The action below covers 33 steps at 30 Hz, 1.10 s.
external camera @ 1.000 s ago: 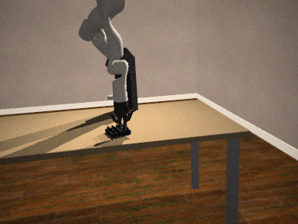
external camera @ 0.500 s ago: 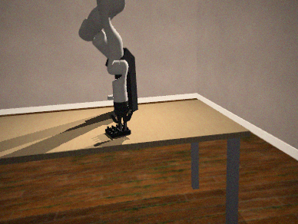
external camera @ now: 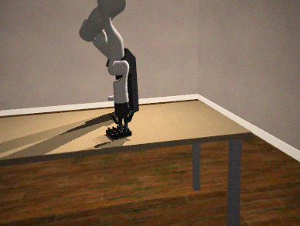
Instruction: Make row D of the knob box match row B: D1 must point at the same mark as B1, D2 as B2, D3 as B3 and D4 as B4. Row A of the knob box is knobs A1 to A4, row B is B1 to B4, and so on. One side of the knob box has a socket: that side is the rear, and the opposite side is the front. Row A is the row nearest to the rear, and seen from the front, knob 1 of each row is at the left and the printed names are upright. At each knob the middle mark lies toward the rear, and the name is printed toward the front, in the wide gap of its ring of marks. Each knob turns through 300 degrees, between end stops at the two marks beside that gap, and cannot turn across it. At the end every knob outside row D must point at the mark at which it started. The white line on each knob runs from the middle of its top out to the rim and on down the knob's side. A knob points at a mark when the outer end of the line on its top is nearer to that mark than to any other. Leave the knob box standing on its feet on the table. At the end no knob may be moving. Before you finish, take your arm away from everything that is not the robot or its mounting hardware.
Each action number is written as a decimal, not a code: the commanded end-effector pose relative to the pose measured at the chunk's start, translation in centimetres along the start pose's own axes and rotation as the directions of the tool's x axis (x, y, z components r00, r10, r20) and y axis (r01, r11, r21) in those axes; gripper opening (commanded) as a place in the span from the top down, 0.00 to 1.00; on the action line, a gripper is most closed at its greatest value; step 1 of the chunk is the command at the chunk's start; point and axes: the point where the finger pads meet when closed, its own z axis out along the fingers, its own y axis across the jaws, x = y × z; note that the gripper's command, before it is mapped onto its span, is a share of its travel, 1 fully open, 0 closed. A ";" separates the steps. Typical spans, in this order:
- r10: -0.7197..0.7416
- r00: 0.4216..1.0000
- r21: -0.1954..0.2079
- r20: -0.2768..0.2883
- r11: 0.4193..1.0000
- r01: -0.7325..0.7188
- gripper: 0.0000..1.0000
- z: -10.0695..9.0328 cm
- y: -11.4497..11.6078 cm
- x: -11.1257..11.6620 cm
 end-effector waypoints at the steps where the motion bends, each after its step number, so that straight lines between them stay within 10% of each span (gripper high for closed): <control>1: 0.000 1.000 0.000 0.001 1.000 0.000 0.81 0.0 0.0 0.0; 33: 0.000 1.000 0.000 0.001 1.000 0.000 0.92 0.0 0.0 0.0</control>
